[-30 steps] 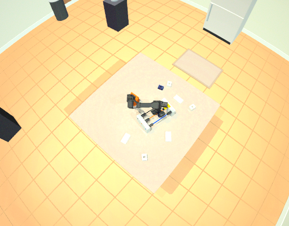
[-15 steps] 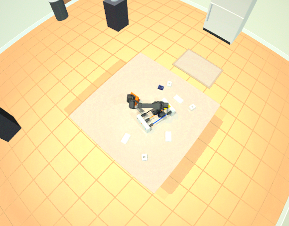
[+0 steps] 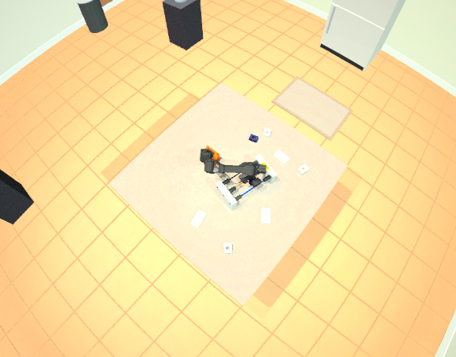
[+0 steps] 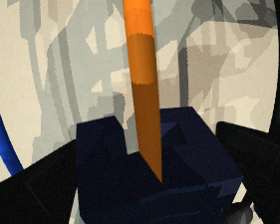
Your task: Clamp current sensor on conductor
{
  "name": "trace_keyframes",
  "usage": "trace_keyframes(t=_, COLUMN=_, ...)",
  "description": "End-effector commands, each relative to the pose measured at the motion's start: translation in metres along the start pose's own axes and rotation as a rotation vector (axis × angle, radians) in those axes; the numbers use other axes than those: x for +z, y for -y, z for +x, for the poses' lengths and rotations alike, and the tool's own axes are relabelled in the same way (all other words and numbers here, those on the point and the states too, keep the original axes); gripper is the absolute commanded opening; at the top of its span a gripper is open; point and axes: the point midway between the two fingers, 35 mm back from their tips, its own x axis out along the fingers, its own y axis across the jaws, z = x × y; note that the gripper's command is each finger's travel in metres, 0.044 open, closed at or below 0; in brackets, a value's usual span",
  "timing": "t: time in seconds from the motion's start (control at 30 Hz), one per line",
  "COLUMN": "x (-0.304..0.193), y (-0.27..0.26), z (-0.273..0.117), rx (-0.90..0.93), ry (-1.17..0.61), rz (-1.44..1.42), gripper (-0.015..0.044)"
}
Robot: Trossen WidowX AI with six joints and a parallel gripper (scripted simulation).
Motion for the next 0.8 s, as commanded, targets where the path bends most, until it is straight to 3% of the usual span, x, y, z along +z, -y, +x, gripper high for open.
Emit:
trace_keyframes(t=0.0, x=-0.0004, y=0.0004, z=0.0035, rx=-0.071, ry=-0.001, rz=0.003, gripper=0.044)
trace_keyframes(t=0.77, x=-0.0001, y=-0.0002, z=0.0006, rx=-0.026, ry=-0.001, rz=-0.001, gripper=0.0293)
